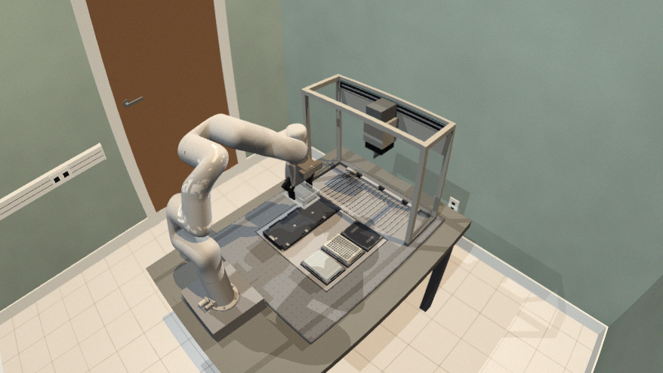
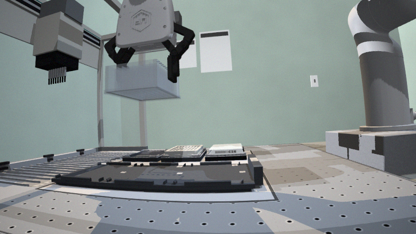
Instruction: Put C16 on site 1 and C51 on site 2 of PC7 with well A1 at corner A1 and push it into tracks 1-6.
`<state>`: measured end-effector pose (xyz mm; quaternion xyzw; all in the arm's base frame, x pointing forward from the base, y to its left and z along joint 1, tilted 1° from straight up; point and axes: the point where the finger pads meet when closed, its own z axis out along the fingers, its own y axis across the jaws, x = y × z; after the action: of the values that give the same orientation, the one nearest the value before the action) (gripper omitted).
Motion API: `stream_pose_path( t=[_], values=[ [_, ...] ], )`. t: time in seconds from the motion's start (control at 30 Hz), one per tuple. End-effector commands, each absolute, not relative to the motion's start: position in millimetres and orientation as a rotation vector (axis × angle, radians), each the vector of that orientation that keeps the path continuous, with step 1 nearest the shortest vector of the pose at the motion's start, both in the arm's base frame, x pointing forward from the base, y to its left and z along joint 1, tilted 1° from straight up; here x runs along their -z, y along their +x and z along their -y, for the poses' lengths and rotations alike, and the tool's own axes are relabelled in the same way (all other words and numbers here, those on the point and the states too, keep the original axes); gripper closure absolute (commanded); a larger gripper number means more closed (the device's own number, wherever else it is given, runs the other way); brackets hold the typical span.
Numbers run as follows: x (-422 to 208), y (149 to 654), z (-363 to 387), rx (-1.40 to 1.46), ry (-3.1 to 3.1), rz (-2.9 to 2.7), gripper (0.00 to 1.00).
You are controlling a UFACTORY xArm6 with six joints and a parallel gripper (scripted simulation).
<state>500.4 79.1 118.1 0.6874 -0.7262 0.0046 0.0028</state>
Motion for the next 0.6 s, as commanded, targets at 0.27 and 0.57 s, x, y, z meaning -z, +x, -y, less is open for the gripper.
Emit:
stream_pose_path(
  t=[0.27, 0.57],
  values=[
    [-110, 502, -79, -0.019, 2.158, 2.280, 1.00],
    [-98, 502, -79, -0.019, 2.158, 2.280, 1.00]
  ],
)
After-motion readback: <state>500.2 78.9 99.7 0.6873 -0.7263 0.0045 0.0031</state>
